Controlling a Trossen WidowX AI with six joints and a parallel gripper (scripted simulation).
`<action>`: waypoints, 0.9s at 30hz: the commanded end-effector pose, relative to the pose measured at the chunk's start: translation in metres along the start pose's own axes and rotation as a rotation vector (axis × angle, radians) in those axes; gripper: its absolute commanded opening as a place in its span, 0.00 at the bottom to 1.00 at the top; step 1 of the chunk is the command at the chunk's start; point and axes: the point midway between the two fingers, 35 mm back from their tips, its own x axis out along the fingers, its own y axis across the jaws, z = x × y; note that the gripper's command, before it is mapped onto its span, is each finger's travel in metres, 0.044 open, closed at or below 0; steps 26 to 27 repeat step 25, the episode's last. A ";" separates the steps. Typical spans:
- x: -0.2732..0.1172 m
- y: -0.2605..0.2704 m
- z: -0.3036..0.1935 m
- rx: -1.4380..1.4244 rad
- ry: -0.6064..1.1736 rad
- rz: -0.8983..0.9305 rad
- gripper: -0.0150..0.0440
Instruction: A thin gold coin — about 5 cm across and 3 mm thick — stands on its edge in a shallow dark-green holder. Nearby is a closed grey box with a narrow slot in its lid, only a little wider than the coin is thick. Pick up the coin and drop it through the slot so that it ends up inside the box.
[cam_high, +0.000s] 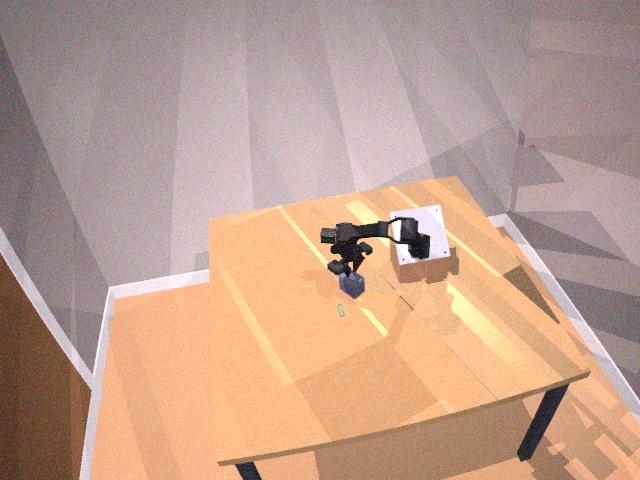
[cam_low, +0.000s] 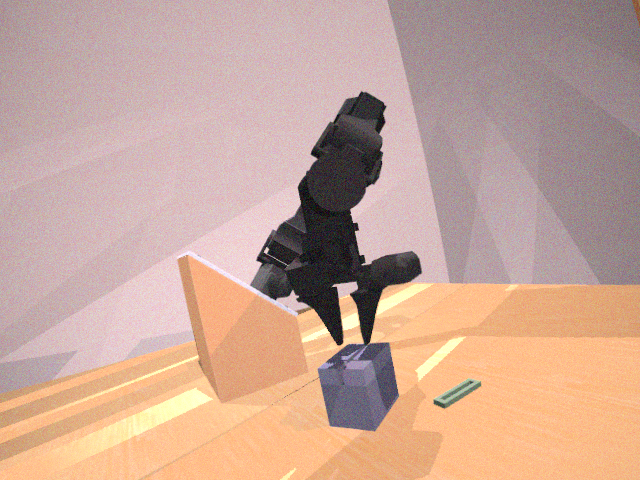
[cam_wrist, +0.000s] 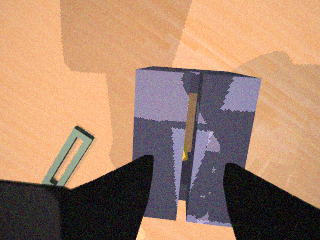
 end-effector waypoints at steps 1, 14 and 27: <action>-0.003 0.000 0.000 -0.001 -0.001 -0.002 0.62; -0.058 -0.002 -0.002 0.007 0.005 0.000 1.00; -0.058 -0.002 -0.002 0.007 0.005 0.000 1.00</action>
